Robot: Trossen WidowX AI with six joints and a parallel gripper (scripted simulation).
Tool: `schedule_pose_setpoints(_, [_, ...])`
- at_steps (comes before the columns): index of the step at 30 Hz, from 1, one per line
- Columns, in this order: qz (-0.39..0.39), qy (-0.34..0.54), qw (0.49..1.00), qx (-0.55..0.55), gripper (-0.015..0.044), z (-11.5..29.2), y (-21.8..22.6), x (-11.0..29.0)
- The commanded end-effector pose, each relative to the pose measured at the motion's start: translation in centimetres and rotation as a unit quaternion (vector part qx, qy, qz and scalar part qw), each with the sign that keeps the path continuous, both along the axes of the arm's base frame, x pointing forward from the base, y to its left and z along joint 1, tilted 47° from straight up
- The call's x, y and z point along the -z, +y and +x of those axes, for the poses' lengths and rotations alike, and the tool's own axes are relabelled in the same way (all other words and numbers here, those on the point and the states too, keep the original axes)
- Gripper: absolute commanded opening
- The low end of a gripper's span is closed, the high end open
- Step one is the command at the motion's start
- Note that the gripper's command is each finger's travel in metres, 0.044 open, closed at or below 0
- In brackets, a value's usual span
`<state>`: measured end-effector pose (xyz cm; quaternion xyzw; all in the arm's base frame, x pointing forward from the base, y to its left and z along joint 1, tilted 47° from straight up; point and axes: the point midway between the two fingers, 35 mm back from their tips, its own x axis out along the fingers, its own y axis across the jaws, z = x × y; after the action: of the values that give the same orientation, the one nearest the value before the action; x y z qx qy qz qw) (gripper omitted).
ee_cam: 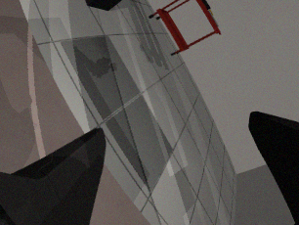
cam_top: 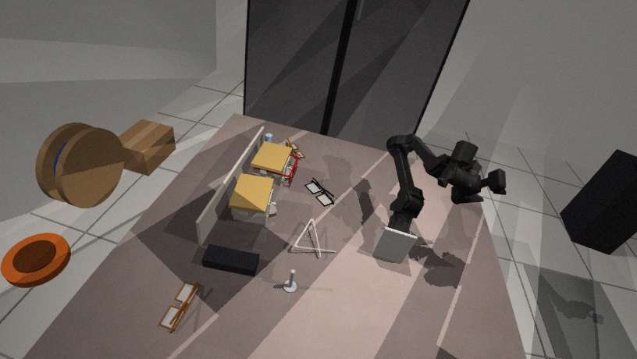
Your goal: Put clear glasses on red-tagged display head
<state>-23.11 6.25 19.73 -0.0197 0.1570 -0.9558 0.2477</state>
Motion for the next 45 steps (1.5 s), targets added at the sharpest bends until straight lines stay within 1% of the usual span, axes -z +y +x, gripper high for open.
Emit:
schedule_pose_setpoints(1, [0.0,0.0,1.0,0.0,0.0426,0.0,0.0,0.0])
schedule_pose_setpoints(2, [0.0,0.0,1.0,0.0,0.044,0.0,0.0,0.0])
schedule_pose_setpoints(8, [0.0,0.0,1.0,0.0,0.044,0.0,0.0,0.0])
schedule_pose_setpoints(10, [0.001,-0.002,1.0,0.017,0.0387,0.0,0.6,0.1])
schedule_pose_setpoints(13, [-0.016,-0.021,0.996,0.082,0.0309,0.2,3.2,0.6])
schedule_pose_setpoints(17, [-0.079,-0.063,0.985,0.143,0.0204,0.2,6.0,1.1])
schedule_pose_setpoints(19, [-0.118,-0.085,0.973,0.178,0.02,0.3,7.6,1.5])
schedule_pose_setpoints(20, [-0.154,-0.104,0.96,0.209,0.02,0.5,9.1,1.8])
schedule_pose_setpoints(23, [-0.274,-0.156,0.897,0.311,0.02,1.7,13.8,3.4])
schedule_pose_setpoints(25, [-0.351,-0.18,0.839,0.374,0.02,3.1,16.7,4.5])
schedule_pose_setpoints(28, [-0.46,-0.201,0.733,0.46,0.02,5.9,20.7,6.6])
schedule_pose_setpoints(31, [-0.56,-0.203,0.601,0.532,0.02,9.4,23.9,8.9])
schedule_pose_setpoints(35, [-0.665,-0.178,0.401,0.604,0.02,15.1,26.9,12.1])
schedule_pose_setpoints(38, [-0.718,-0.142,0.239,0.638,0.02,19.7,27.9,14.6])
schedule_pose_setpoints(40, [-0.74,-0.11,0.129,0.651,0.02,22.9,28.1,16.1])
schedule_pose_setpoints(42, [-0.751,-0.075,0.019,0.656,0.02,26.1,27.9,17.6])
schedule_pose_setpoints(45, [-0.745,-0.015,-0.141,0.652,0.02,30.9,26.8,19.7])
